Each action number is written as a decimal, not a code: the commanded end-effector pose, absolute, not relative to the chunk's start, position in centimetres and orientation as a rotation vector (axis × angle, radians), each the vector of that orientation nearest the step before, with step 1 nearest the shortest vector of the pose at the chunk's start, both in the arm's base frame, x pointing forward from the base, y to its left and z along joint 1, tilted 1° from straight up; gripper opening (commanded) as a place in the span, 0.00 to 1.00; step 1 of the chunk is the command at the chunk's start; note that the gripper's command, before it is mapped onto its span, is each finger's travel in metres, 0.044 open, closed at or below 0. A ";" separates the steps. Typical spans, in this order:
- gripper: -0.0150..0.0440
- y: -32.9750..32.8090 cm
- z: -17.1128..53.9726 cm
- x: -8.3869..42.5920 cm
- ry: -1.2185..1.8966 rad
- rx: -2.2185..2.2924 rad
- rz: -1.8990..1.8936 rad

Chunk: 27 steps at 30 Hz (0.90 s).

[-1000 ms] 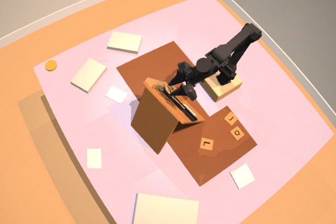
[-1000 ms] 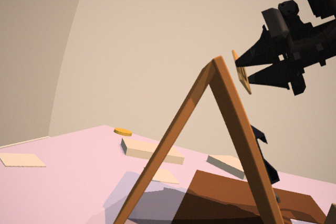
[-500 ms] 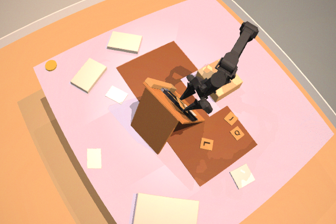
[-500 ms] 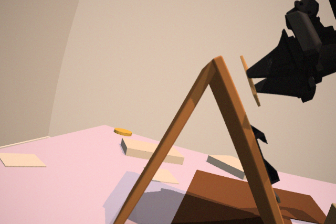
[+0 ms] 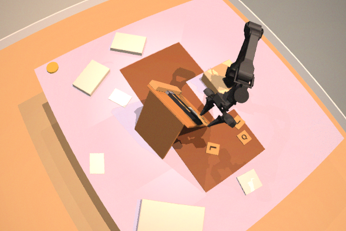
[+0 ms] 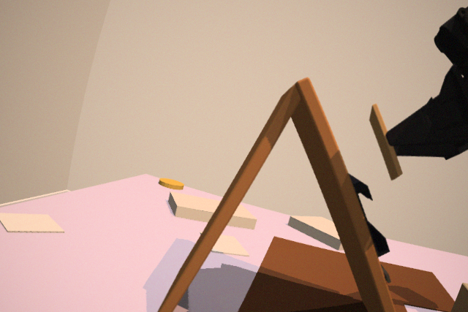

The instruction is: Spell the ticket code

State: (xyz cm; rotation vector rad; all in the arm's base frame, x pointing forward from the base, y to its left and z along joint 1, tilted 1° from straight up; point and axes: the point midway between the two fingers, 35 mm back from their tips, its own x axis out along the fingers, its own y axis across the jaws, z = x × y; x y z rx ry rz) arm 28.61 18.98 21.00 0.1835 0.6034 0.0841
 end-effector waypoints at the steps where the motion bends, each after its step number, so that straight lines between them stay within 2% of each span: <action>1: 0.25 20.3 20.0 27.3 0.618 0.129 0.120; 17: 0.25 24.9 17.3 21.5 0.633 -0.056 0.281; 27: 0.25 25.8 15.5 23.7 0.633 -0.058 0.282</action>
